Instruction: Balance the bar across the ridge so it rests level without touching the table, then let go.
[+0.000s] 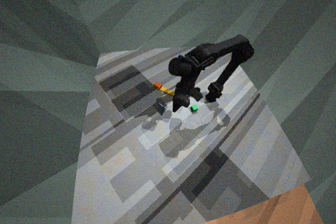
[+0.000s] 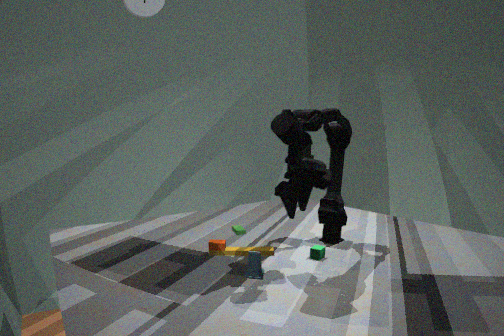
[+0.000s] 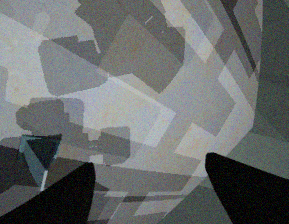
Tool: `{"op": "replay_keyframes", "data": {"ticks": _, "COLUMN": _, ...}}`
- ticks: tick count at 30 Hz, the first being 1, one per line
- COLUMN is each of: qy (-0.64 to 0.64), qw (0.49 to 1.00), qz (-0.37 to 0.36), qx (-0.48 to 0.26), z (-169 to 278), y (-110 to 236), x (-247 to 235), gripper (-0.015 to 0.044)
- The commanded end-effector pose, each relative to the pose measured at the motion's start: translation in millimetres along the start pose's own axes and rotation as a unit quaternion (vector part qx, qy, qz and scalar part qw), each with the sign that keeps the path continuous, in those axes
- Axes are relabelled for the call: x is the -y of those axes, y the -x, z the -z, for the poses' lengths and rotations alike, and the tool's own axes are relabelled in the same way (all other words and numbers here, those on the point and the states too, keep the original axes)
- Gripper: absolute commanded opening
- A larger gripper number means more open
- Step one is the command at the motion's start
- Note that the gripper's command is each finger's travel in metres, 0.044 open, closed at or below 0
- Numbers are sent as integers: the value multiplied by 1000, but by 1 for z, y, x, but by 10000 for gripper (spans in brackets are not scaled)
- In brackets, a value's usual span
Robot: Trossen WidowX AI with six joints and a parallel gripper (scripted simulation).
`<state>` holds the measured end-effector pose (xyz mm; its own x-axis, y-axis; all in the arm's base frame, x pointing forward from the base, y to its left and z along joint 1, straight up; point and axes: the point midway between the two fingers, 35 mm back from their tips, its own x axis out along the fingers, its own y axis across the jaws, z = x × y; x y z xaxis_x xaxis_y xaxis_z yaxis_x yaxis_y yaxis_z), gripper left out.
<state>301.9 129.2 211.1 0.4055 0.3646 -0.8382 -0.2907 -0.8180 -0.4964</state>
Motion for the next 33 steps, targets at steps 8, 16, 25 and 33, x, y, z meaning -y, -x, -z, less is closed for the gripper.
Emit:
{"op": "replay_keyframes", "data": {"ticks": 8, "qy": -27, "qw": 996, "qz": -87, "qx": -6, "z": 37, "y": -3, "x": -56, "gripper": 315}}
{"op": "replay_keyframes", "data": {"ticks": 16, "qy": -47, "qw": 988, "qz": -144, "qx": 3, "z": 56, "y": 0, "x": -99, "gripper": 315}}
{"op": "replay_keyframes", "data": {"ticks": 25, "qy": -73, "qw": 977, "qz": -200, "qx": 20, "z": 71, "y": 8, "x": -146, "gripper": 315}}
{"op": "replay_keyframes", "data": {"ticks": 33, "qy": -95, "qw": 964, "qz": -243, "qx": 48, "z": 77, "y": 17, "x": -188, "gripper": 315}}
